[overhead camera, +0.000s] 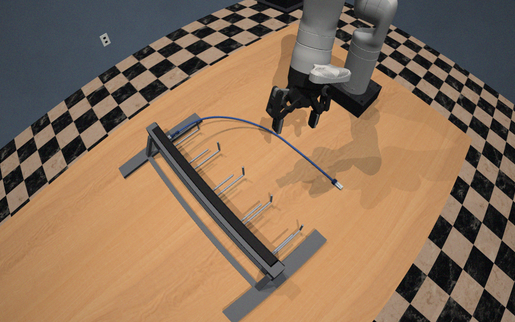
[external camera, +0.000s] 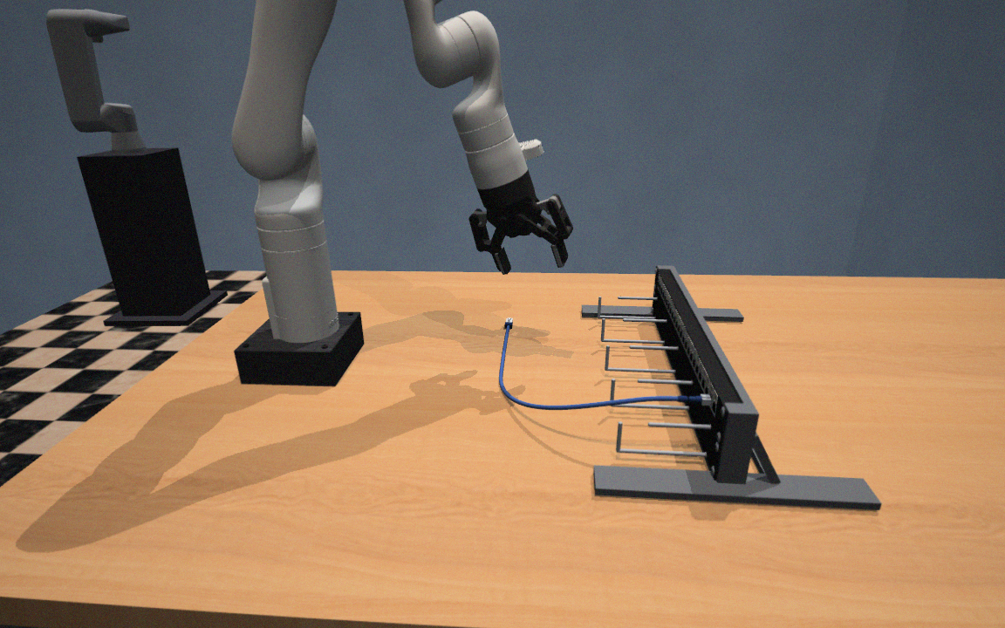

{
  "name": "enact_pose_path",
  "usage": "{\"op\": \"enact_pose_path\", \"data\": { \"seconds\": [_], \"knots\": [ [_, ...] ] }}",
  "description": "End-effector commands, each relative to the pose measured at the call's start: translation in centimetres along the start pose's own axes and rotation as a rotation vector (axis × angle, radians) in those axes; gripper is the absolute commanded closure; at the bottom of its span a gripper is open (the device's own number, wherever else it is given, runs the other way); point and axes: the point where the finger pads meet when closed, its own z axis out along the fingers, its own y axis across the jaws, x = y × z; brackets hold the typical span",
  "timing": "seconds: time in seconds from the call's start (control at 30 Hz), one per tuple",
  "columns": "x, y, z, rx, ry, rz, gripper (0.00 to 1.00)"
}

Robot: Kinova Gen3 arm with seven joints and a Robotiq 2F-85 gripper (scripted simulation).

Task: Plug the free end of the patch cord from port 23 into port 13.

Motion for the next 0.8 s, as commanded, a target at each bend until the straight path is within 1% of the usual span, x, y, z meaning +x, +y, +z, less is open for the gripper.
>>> {"op": "enact_pose_path", "data": {
  "seconds": [0.0,0.13,0.17,0.23,0.27,0.43,0.5,0.77],
  "knots": [
    [1.1,-0.5,0.3,0.02,-0.002,-0.031,0.0],
    [1.4,-1.0,0.5,0.033,-0.014,-0.049,0.0],
    [1.7,-1.3,0.8,0.044,-0.019,-0.049,0.0],
    [1.7,-1.3,0.8,0.044,-0.019,-0.049,0.0],
    [2.0,-1.6,1.0,0.055,-0.024,-0.069,0.0],
    [2.6,-2.3,1.4,0.074,-0.035,-0.089,0.0],
    [3.0,-2.9,1.8,0.091,-0.047,-0.109,0.0],
    [3.8,-4.0,2.4,0.121,-0.073,-0.146,0.0]
  ]
}}
